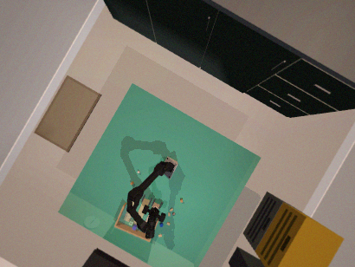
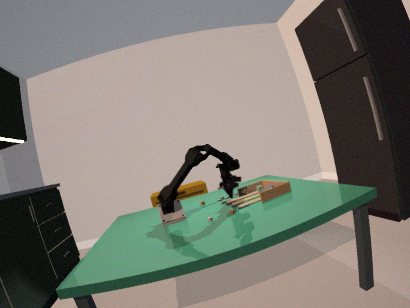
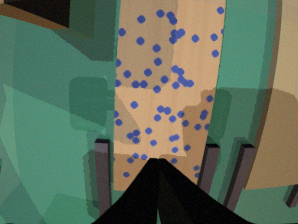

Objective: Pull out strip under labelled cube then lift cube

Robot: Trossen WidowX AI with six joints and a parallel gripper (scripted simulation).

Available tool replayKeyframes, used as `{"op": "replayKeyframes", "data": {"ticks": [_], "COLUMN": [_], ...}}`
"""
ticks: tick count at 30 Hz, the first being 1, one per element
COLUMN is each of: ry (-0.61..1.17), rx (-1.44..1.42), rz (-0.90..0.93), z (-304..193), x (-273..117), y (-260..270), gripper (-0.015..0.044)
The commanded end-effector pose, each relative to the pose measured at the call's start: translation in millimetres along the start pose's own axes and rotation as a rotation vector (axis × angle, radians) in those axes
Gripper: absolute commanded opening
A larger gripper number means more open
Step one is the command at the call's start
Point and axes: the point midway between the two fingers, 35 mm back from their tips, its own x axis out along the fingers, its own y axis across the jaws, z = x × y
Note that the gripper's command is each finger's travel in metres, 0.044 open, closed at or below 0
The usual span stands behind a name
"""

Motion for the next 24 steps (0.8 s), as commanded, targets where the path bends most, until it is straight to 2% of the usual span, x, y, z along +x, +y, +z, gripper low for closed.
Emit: {"op": "replayKeyframes", "data": {"ticks": [1,24], "ry": [0.001,0.001], "rx": [-0.007,-0.007], "rz": [-0.006,-0.007], "z": [-1.4,-2.3], "x": [7.1,12.8], "y": [-1.6,-2.7], "gripper": [0.0000,0.0000]}}
